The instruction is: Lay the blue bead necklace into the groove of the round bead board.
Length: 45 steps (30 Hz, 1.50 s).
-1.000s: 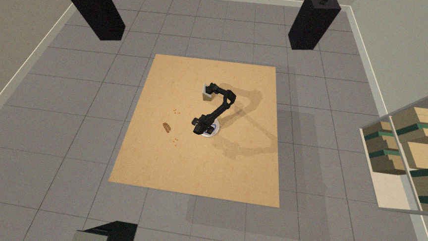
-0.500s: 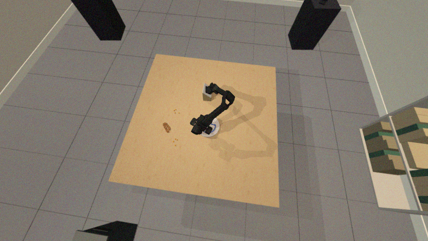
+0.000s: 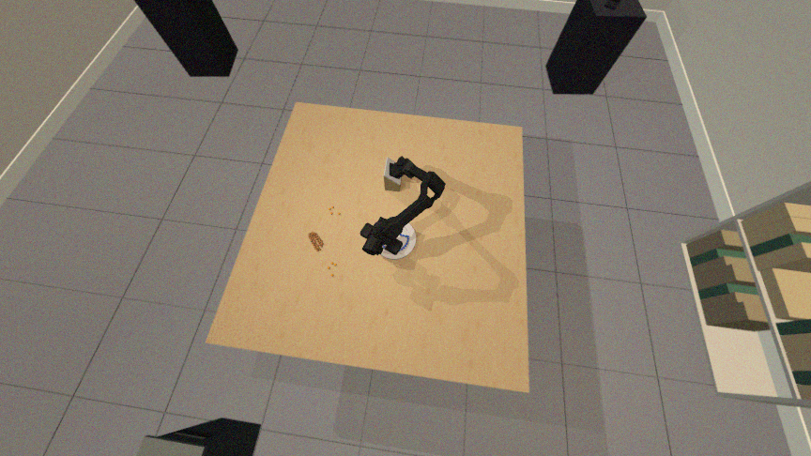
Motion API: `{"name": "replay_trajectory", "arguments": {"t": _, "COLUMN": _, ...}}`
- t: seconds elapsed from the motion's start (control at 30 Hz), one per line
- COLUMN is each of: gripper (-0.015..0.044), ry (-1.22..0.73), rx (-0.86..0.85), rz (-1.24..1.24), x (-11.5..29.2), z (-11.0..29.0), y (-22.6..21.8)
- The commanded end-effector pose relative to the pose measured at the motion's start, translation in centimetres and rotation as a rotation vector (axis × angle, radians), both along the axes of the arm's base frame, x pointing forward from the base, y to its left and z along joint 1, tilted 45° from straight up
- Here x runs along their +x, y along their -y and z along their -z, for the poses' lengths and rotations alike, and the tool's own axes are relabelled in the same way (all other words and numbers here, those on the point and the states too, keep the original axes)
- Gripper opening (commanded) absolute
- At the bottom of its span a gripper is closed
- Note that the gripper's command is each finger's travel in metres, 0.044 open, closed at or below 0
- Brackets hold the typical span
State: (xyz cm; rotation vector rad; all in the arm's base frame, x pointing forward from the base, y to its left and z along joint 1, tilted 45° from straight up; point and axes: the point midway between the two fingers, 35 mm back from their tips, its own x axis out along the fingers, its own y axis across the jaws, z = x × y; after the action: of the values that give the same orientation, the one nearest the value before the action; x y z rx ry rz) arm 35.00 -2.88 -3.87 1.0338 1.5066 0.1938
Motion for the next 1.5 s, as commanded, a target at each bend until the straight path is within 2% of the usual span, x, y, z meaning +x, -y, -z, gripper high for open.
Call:
{"name": "replay_trajectory", "arguments": {"t": 0.0, "gripper": 0.0368, "ry": -0.001, "rx": 0.0, "rz": 0.0, "x": 0.0, "z": -0.1, "y": 0.1}}
{"name": "replay_trajectory", "arguments": {"t": 0.1, "gripper": 0.044, "ry": -0.005, "rx": 0.002, "rz": 0.0, "x": -0.1, "z": -0.1, "y": 0.0}}
{"name": "replay_trajectory", "arguments": {"t": 1.33, "gripper": 0.044, "ry": -0.004, "rx": 0.0, "rz": 0.001, "x": -0.2, "z": -0.4, "y": 0.3}}
{"name": "replay_trajectory", "arguments": {"t": 1.47, "gripper": 0.0335, "ry": -0.088, "rx": 0.016, "rz": 0.089, "x": -0.8, "z": -1.7, "y": 1.1}}
